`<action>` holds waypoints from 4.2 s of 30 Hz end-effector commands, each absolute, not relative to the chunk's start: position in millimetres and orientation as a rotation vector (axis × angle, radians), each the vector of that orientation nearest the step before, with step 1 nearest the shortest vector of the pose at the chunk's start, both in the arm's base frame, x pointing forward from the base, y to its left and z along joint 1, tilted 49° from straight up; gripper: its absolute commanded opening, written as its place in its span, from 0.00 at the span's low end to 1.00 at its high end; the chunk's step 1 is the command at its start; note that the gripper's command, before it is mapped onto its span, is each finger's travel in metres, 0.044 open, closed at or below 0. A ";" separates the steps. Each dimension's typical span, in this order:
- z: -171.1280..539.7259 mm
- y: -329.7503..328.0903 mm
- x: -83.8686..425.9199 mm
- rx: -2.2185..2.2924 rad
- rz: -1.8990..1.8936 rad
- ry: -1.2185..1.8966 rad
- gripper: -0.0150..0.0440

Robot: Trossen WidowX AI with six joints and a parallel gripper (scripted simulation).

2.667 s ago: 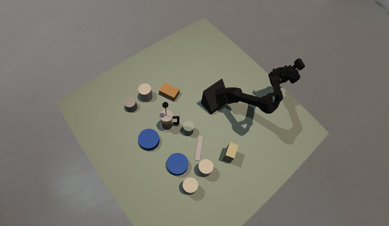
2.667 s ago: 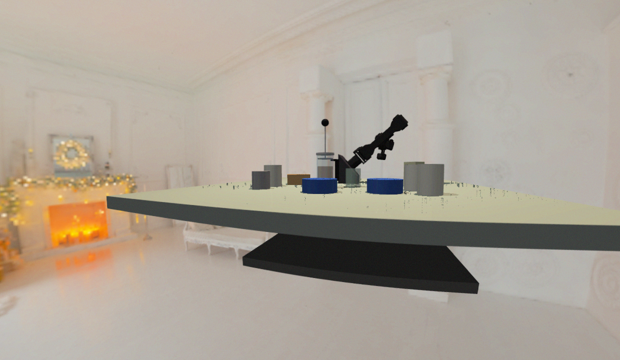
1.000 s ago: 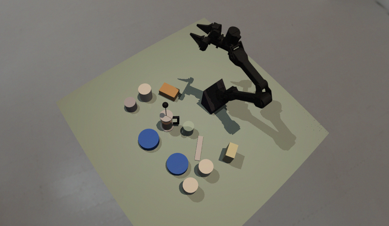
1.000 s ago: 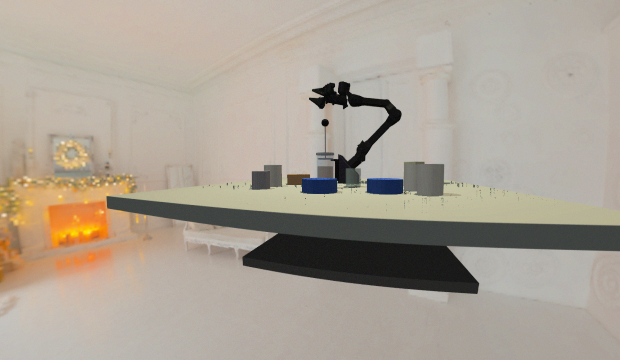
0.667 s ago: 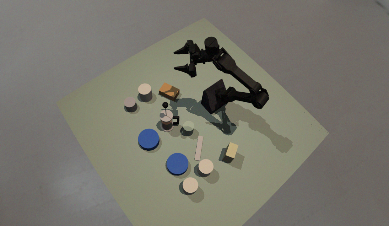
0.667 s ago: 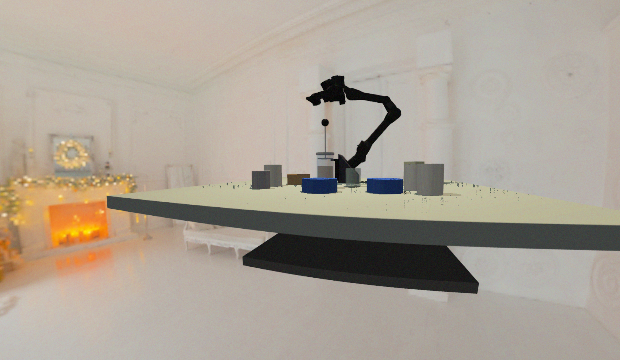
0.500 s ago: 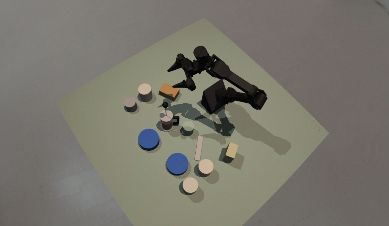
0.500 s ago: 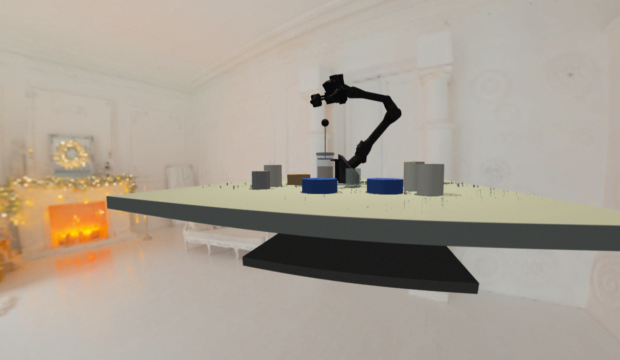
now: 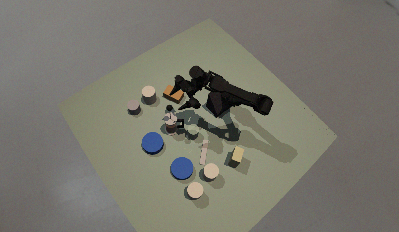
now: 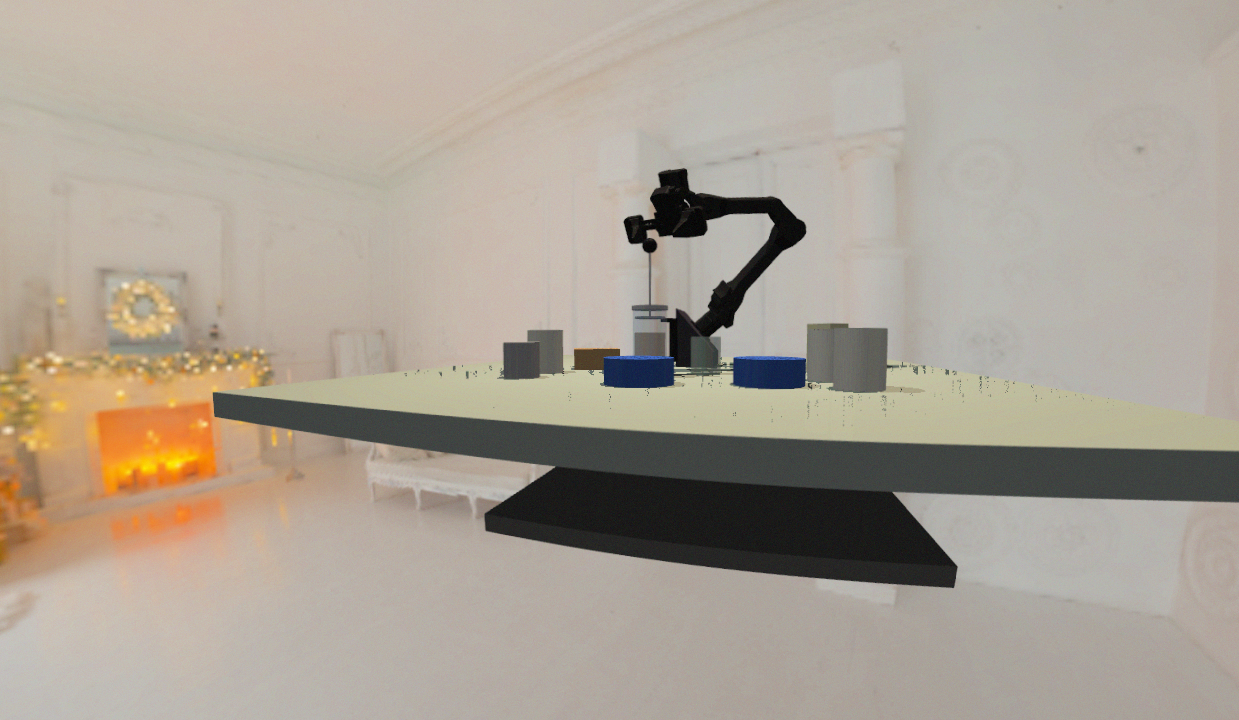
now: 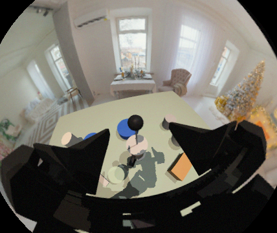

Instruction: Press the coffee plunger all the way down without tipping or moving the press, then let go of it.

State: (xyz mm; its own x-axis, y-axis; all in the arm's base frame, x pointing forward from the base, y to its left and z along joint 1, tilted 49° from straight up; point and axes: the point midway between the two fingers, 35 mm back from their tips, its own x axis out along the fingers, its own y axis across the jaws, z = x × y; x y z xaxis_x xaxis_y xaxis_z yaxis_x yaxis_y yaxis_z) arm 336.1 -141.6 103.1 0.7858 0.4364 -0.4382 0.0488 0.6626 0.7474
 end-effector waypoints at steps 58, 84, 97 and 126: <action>83.2 -115.4 367.6 0.813 0.237 0.626 0.47; 51.8 -85.4 368.6 0.810 0.236 0.630 0.47; 37.6 -69.0 368.0 0.811 0.236 0.629 0.47; 21.4 -45.7 377.2 0.816 0.239 0.622 0.47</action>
